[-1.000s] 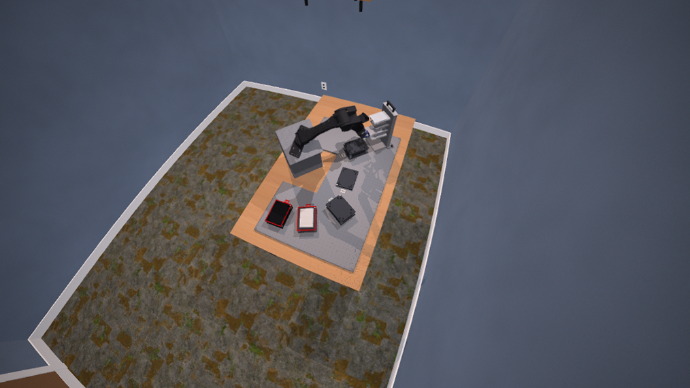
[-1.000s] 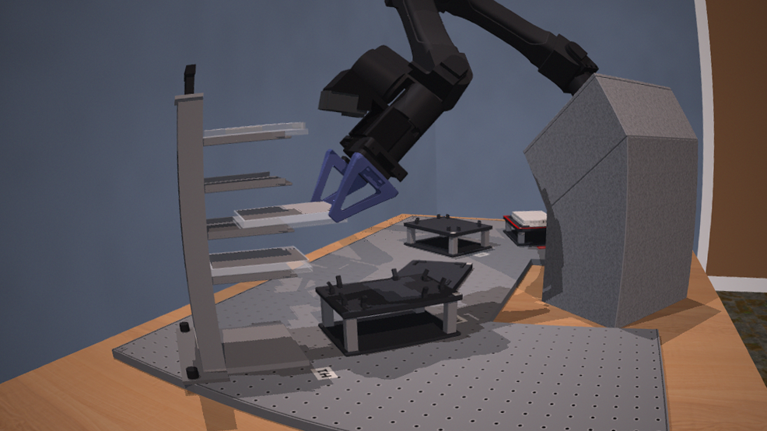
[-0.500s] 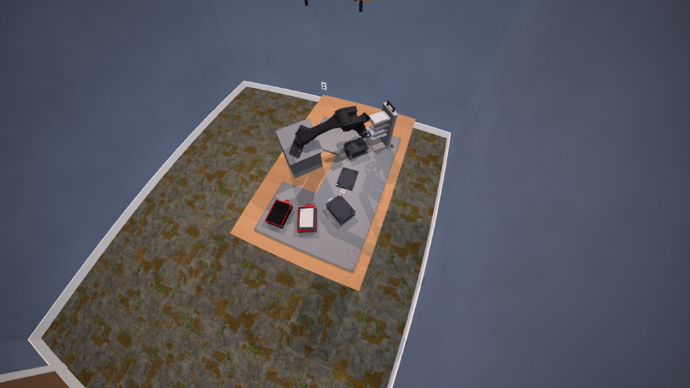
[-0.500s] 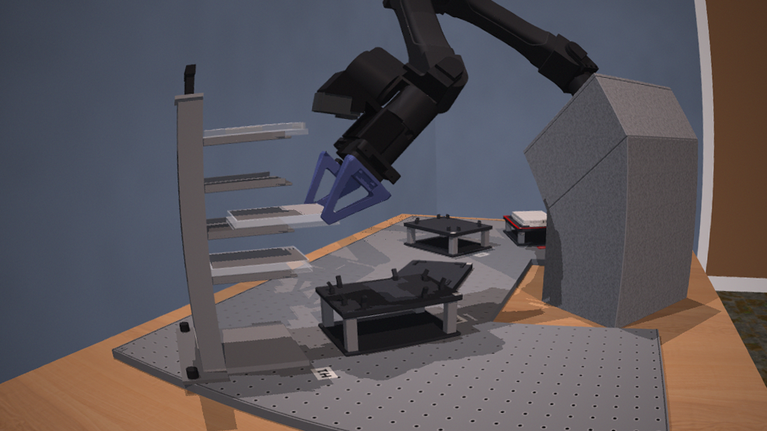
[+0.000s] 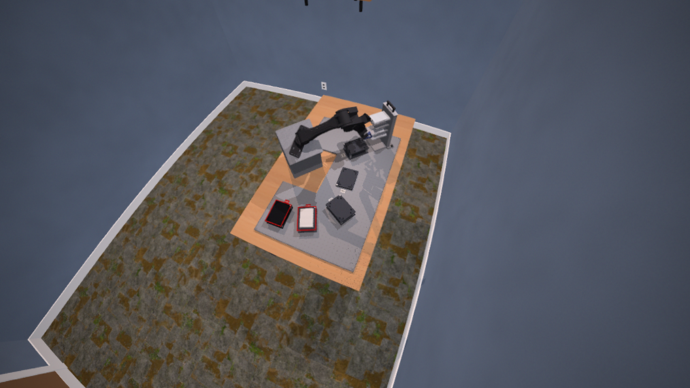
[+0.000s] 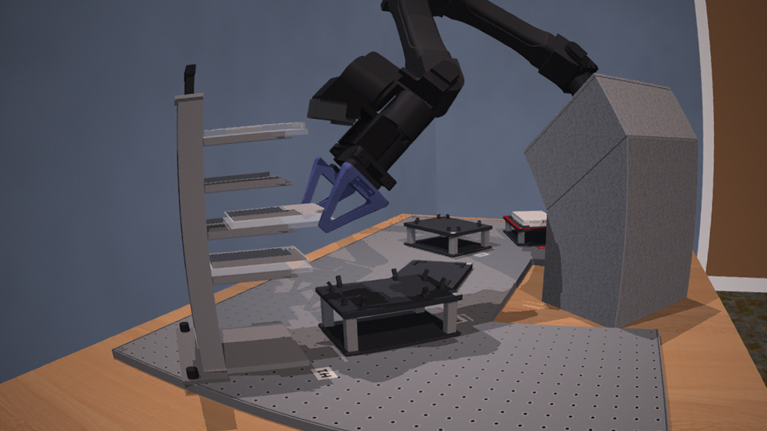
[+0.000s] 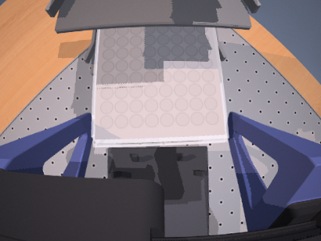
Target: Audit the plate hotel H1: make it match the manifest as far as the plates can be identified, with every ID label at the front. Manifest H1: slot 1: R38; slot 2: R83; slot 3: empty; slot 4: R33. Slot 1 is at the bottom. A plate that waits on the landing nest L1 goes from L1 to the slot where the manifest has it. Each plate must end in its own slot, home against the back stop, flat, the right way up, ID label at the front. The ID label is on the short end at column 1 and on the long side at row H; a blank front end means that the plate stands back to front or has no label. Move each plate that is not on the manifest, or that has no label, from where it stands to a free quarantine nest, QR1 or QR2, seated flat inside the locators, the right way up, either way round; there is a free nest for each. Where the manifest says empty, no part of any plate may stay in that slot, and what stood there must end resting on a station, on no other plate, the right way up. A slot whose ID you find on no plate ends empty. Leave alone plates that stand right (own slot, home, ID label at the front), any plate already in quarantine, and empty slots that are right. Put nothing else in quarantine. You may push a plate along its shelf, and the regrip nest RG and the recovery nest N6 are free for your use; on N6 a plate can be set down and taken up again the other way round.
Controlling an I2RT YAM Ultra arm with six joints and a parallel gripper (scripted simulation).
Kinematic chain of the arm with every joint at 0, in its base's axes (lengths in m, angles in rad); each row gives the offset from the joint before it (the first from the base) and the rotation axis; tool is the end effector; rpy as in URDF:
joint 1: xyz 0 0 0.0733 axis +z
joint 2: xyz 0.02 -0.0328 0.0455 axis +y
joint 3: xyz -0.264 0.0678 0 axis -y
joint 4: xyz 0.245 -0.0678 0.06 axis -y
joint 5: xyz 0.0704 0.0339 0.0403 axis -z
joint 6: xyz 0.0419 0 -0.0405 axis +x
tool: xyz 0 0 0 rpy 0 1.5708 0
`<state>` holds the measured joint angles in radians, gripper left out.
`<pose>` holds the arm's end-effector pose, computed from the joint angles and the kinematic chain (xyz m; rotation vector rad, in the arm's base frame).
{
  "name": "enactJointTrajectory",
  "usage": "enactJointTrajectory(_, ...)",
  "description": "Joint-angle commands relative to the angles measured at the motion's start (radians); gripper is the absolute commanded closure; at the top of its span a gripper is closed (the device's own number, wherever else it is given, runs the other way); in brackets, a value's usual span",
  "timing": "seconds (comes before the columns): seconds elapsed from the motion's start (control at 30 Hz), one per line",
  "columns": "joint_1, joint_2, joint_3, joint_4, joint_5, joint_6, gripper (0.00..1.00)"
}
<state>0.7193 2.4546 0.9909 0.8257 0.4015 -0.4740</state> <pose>0.3090 0.2503 -0.0160 -1.0283 1.9070 -0.3025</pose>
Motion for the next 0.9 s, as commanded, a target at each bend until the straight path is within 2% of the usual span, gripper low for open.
enactJointTrajectory(0.0, 0.007, -0.005, 0.003, -0.009, -0.003, -0.002, 0.0)
enactJointTrajectory(0.27, 0.007, -0.005, 0.003, -0.009, -0.003, -0.002, 0.0)
enactJointTrajectory(0.3, 0.03, -0.051, -0.033, -0.038, 0.014, 0.012, 0.0)
enactJointTrajectory(0.5, 0.03, -0.062, -0.064, -0.02, 0.012, 0.013, 0.0)
enactJointTrajectory(0.57, 0.031, -0.067, -0.079, 0.015, 0.008, 0.012, 0.0)
enactJointTrajectory(0.87, 0.031, -0.085, -0.146, 0.063, 0.008, 0.012, 0.0)
